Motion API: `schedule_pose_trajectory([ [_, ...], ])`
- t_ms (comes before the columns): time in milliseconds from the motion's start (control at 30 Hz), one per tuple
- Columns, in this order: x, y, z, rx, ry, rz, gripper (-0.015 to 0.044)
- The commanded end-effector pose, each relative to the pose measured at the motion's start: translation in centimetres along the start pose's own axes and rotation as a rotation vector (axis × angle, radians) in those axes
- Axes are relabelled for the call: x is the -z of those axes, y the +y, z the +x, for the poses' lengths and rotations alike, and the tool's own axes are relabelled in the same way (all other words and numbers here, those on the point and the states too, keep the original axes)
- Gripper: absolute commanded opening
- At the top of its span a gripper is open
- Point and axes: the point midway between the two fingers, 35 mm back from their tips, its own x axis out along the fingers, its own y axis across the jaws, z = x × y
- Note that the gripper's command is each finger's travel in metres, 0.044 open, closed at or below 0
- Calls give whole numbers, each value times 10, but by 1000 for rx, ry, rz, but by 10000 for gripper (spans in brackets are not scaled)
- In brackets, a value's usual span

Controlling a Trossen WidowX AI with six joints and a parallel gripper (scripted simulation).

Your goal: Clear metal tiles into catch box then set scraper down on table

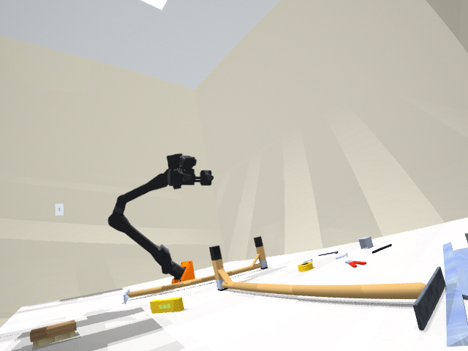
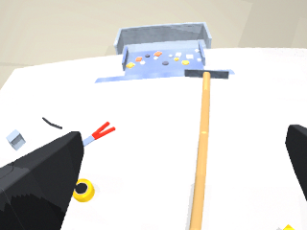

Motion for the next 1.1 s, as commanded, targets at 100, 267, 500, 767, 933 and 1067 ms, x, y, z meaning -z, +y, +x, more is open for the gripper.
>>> schedule_pose_trajectory([
  [100,4,-1,-20,-12,-48,-12,440],
  [267,7,-2,-33,-22,-81,-16,440],
  [500,-3,-5,-61,-38,-141,-38,440],
  [767,-5,-4,-62,-39,-146,-40,440],
  [933,-5,-4,-62,-39,-146,-40,440],
  [1067,-5,-4,-62,-39,-146,-40,440],
])
